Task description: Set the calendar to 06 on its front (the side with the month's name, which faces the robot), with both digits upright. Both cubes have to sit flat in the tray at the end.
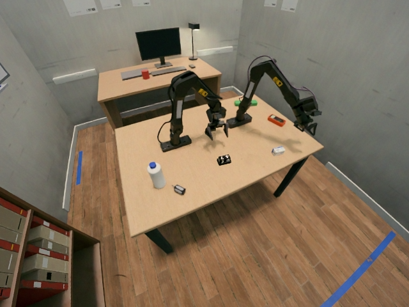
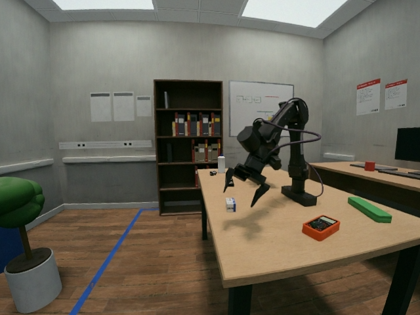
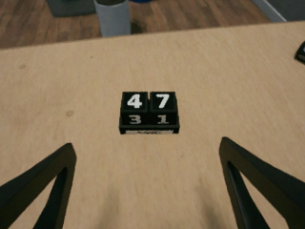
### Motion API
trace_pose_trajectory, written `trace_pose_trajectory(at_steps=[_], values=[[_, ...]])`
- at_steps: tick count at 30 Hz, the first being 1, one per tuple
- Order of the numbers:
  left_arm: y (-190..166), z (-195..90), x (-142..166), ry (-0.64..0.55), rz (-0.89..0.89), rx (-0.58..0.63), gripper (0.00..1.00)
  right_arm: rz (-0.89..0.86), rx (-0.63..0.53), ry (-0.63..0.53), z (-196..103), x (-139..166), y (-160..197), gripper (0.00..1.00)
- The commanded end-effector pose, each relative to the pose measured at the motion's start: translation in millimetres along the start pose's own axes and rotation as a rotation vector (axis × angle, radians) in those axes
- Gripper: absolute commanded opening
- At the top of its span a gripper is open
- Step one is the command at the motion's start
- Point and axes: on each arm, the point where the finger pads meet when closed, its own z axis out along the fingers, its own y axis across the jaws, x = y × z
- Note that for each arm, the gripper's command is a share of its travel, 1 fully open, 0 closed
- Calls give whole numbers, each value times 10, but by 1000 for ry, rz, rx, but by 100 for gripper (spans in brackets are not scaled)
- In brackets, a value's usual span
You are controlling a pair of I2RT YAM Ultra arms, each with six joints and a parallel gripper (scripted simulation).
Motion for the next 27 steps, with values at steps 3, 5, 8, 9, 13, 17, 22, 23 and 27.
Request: trace_pose_trajectory(at_steps=[3,5,8,9,13,17,22,23,27], values=[[-49,-34,-48,-14,-2,14,100,-7,-12,-35,8,-6,-1,100],[-49,-34,-48,-14,-2,14,100,-7,-12,-35,8,-6,-1,100],[-49,-34,-48,-14,-2,14,100,-7,-12,-35,8,-6,-1,100],[-49,-34,-48,-14,-2,14,100,-7,-12,-35,8,-6,-1,100],[-49,-34,-48,-14,-2,14,100,-17,-13,-26,18,12,17,77],[-49,-34,-48,-14,-2,14,100,-52,-6,19,45,54,76,55],[-49,-34,-48,-14,-2,14,100,-196,-4,126,159,71,245,55],[-49,-34,-48,-14,-2,14,100,-240,-1,159,213,69,279,55],[-49,-34,-48,-14,-2,14,100,-365,-1,268,386,50,348,55]])
